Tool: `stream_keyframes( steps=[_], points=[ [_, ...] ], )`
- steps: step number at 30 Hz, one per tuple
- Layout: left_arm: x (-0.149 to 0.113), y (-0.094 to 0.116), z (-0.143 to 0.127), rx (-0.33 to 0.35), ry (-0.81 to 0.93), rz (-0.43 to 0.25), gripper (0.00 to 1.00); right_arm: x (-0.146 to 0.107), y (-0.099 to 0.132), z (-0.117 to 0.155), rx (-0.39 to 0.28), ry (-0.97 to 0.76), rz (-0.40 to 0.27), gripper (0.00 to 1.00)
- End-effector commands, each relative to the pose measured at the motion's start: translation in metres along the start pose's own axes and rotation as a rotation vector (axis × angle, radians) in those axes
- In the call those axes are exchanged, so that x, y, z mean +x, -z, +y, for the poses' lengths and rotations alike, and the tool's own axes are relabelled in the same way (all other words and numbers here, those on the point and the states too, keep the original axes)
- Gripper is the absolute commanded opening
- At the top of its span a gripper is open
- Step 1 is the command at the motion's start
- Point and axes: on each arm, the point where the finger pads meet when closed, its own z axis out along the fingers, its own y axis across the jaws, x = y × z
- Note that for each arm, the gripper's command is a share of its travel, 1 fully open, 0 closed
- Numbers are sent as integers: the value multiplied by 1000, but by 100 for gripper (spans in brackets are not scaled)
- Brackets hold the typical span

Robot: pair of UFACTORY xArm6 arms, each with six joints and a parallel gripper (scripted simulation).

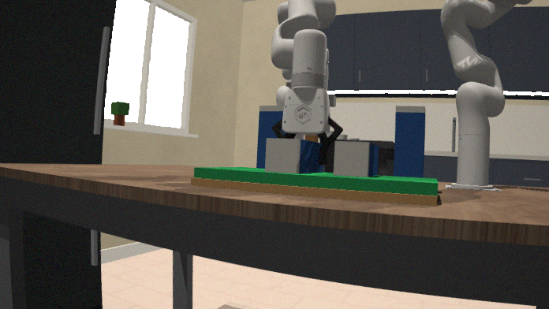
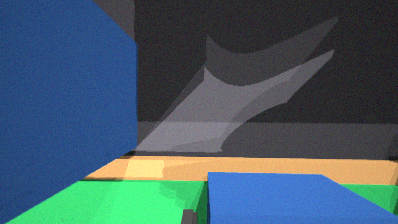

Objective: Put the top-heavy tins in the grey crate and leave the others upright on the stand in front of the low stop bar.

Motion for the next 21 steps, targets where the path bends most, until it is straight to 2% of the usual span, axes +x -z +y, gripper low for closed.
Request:
stream_keyframes(
  steps=[1,13,14,21],
  points=[
    [1,2,0,0,0,4,100,-2,2,1,-2,0,-5,84],
    [1,2,0,0,0,4,100,-2,2,1,-2,0,-5,84],
    [1,2,0,0,0,4,100,-2,2,1,-2,0,-5,0],
    [1,2,0,0,0,4,100,-2,2,1,-2,0,-5,0]
  ],
)
